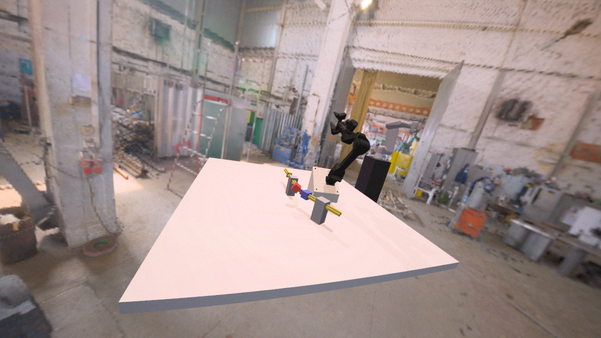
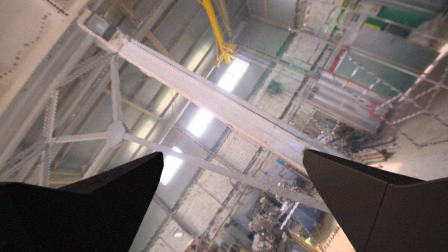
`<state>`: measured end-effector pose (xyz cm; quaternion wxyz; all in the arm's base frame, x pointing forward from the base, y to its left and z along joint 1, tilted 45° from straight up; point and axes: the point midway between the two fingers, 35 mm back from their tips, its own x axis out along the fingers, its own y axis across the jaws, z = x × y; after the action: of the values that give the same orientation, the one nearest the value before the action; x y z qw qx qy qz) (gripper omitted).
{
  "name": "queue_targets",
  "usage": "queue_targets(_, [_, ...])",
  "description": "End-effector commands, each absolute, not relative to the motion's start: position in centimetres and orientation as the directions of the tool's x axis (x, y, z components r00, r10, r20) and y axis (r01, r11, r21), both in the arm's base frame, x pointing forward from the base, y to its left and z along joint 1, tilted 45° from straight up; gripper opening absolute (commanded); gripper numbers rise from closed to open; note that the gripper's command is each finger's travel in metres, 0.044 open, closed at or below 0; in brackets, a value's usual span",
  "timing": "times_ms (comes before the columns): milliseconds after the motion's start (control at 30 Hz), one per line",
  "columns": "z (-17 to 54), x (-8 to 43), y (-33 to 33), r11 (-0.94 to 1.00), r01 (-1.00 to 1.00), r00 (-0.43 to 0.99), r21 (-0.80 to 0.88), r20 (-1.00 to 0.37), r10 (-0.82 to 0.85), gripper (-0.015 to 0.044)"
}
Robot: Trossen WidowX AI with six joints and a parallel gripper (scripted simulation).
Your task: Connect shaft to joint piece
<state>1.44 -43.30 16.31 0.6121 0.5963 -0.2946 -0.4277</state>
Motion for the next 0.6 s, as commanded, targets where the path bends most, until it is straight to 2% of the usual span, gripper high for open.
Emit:
queue_targets(0, [16.2,3.8,-43.5,-0.065,0.217,0.517,0.974,-0.172,-0.839,0.0440])
queue_targets(567, [14.9,16.6,-41.8,-0.006,0.411,0.734,0.911,-0.335,-0.591,0.0440])
